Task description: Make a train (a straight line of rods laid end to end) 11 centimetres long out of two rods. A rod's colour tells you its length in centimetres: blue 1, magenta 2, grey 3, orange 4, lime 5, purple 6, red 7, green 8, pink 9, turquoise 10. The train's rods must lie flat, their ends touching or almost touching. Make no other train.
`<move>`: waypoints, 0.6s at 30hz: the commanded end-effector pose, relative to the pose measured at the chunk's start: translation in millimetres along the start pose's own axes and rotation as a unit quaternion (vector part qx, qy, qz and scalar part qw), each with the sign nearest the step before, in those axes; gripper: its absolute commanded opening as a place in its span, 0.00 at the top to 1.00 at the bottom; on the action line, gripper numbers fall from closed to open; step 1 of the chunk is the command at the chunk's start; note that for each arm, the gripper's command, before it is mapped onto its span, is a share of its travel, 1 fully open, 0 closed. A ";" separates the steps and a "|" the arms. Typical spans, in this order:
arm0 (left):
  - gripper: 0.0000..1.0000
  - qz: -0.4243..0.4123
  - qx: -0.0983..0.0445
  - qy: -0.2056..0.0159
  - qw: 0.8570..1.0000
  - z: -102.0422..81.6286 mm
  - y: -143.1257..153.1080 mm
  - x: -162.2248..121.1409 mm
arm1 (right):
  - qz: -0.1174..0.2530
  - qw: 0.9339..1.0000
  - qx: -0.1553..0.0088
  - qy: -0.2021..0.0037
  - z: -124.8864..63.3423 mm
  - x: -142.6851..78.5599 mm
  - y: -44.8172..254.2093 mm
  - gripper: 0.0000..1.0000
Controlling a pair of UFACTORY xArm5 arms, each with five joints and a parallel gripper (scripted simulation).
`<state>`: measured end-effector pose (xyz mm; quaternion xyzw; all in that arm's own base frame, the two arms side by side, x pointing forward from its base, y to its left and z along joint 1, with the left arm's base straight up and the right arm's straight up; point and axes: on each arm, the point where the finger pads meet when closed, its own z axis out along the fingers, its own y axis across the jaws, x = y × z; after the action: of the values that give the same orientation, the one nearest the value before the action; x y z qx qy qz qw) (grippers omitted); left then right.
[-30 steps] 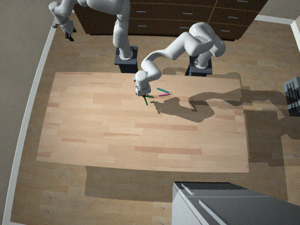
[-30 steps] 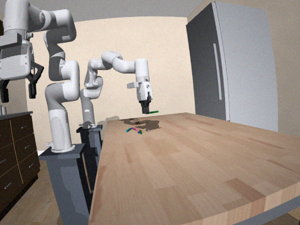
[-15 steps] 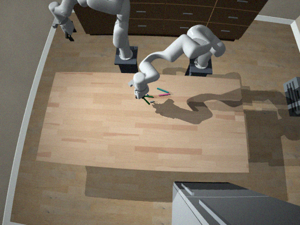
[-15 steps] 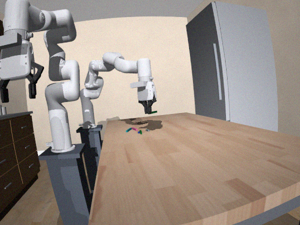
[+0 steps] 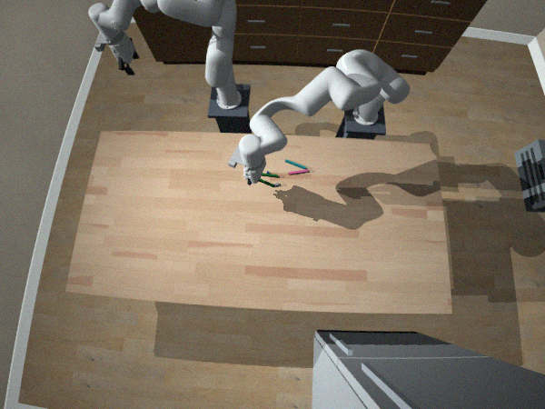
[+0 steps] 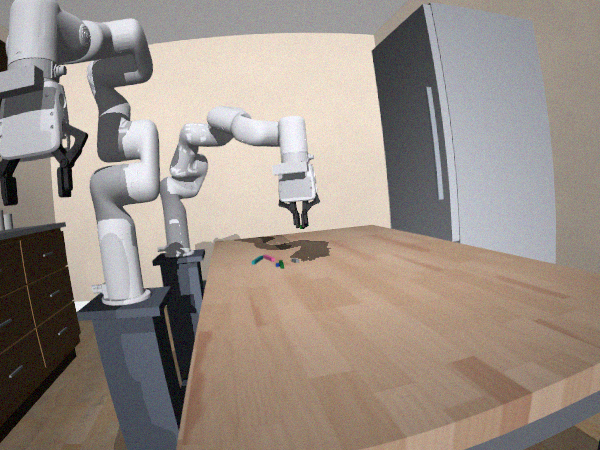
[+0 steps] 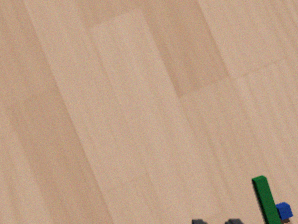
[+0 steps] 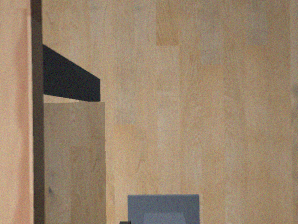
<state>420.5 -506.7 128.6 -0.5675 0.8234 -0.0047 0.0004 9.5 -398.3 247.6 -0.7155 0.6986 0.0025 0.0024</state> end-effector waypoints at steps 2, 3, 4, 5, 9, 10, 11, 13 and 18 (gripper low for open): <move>0.94 -0.097 -0.001 -0.001 0.995 -2.2 -7.5 2.7 | 0.000 1.000 0.000 0.003 -2.4 1.6 0.0 0.00; 0.94 -0.097 -0.001 -0.001 0.995 -2.2 -7.5 2.7 | 0.000 1.000 0.000 0.003 -2.4 1.6 0.0 0.00; 0.94 -0.097 -0.001 -0.001 0.995 -2.2 -7.5 2.7 | 0.000 1.000 0.000 0.003 -2.4 1.6 0.0 0.00; 0.94 -0.125 -0.001 -0.001 0.992 -1.9 -9.3 3.2 | 0.000 1.000 0.000 0.003 -2.4 1.6 0.0 0.00; 0.94 -0.183 -0.001 -0.001 0.983 -1.2 -12.8 4.2 | 0.000 1.000 0.000 0.003 -2.4 1.6 0.0 0.00; 0.94 -0.197 -0.001 -0.001 0.980 -1.0 -13.7 4.5 | 0.000 1.000 0.000 0.003 -2.4 1.6 0.0 0.00; 0.94 -0.211 -0.001 -0.001 0.977 -0.8 -14.5 4.7 | 0.000 1.000 0.000 0.003 -2.4 1.6 0.0 0.00; 0.94 -0.238 -0.001 -0.001 0.971 -0.5 -16.1 5.1 | 0.000 1.000 0.000 0.003 -2.4 1.6 0.0 0.00; 0.94 -0.300 -0.001 -0.001 0.954 0.4 -19.7 6.0 | 0.000 1.000 0.000 0.003 -2.4 1.6 0.0 0.00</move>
<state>432.8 -516.0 125.9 -0.7471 0.6647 -0.0052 -0.0008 9.5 -398.3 247.6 -0.7155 0.6986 0.0025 0.0024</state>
